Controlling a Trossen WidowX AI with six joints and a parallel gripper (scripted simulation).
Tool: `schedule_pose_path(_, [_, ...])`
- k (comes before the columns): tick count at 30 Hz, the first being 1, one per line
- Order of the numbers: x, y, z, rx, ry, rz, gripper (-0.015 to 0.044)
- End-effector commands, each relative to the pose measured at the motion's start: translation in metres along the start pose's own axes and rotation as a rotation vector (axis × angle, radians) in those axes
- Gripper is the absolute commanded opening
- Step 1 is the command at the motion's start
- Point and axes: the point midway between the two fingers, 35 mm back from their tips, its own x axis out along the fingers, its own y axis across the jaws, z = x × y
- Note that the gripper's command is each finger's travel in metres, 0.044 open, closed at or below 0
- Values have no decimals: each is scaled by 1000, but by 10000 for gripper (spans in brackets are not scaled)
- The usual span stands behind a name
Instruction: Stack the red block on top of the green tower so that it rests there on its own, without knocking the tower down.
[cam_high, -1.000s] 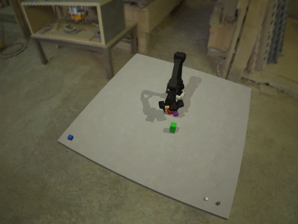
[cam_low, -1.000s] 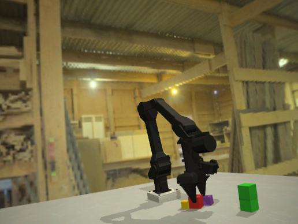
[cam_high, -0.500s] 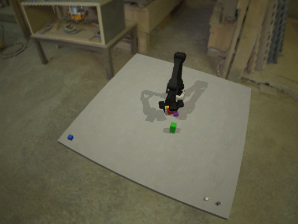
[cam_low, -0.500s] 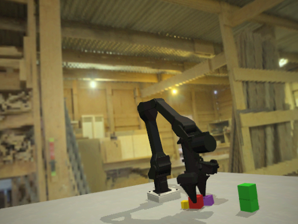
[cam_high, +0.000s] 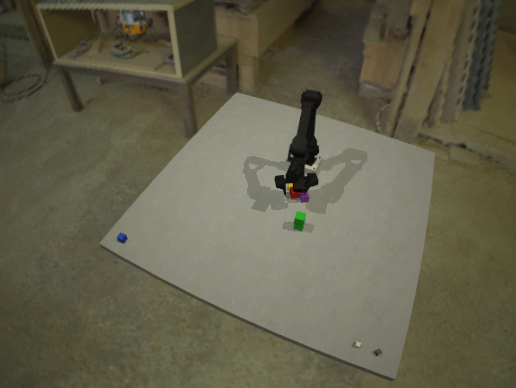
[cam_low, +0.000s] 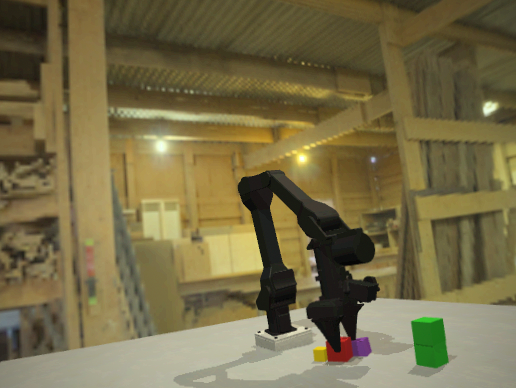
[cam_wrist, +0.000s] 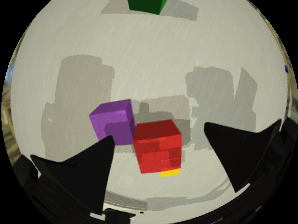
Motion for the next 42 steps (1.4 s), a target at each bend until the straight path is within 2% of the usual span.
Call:
schedule_pose_path(1, [15, 2, -12, 3, 58, -2, 440])
schedule_pose_path(11, [15, 2, -12, 3, 58, -2, 440])
schedule_pose_path(12, [-1, 0, 1, 0, -1, 0, 440])
schedule_pose_path(25, [-86, 0, 6, 0, -1, 0, 440])
schedule_pose_path(35, [-84, 2, -5, 3, 58, -2, 440])
schedule_pose_path(42, [-50, 1, -6, 3, 58, -2, 440])
